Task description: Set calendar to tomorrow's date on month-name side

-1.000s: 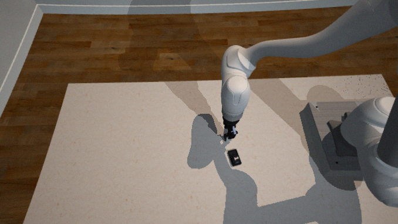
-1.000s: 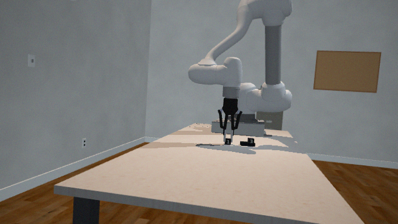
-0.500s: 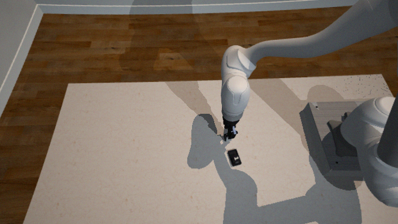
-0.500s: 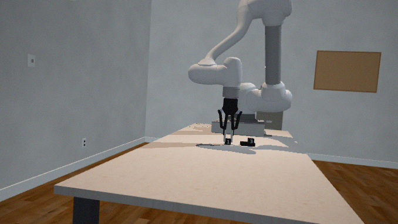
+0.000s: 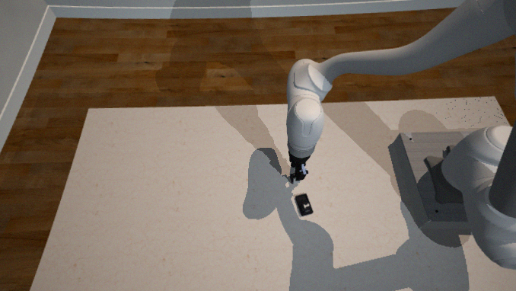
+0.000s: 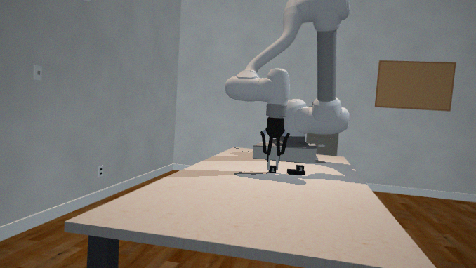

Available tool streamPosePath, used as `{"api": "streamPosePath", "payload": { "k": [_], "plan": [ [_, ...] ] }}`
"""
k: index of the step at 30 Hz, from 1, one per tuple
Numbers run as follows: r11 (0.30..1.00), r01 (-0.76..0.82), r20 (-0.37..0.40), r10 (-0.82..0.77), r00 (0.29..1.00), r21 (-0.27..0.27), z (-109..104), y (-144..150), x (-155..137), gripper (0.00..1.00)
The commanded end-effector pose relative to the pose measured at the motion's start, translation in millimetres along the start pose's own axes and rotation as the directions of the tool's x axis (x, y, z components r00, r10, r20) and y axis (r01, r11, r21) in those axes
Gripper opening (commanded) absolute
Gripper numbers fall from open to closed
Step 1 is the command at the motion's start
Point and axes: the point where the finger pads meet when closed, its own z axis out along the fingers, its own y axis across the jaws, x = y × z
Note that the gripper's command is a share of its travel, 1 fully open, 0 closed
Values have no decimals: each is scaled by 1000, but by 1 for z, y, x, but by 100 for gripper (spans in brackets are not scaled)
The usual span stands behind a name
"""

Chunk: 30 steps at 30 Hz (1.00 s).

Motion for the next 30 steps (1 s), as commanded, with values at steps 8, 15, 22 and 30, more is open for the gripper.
{"api": "streamPosePath", "payload": {
  "k": [8, 15, 22, 30],
  "plan": [
    [1000, -1, 3, 1, 1000, 6, 2, -3, -2, 16],
    [1000, -1, 3, 1, 1000, 6, 2, -3, -2, 16],
    [1000, -1, 3, 1, 1000, 6, 2, -3, -2, 16],
    [1000, -1, 3, 1, 1000, 6, 2, -3, -2, 18]
  ]
}}
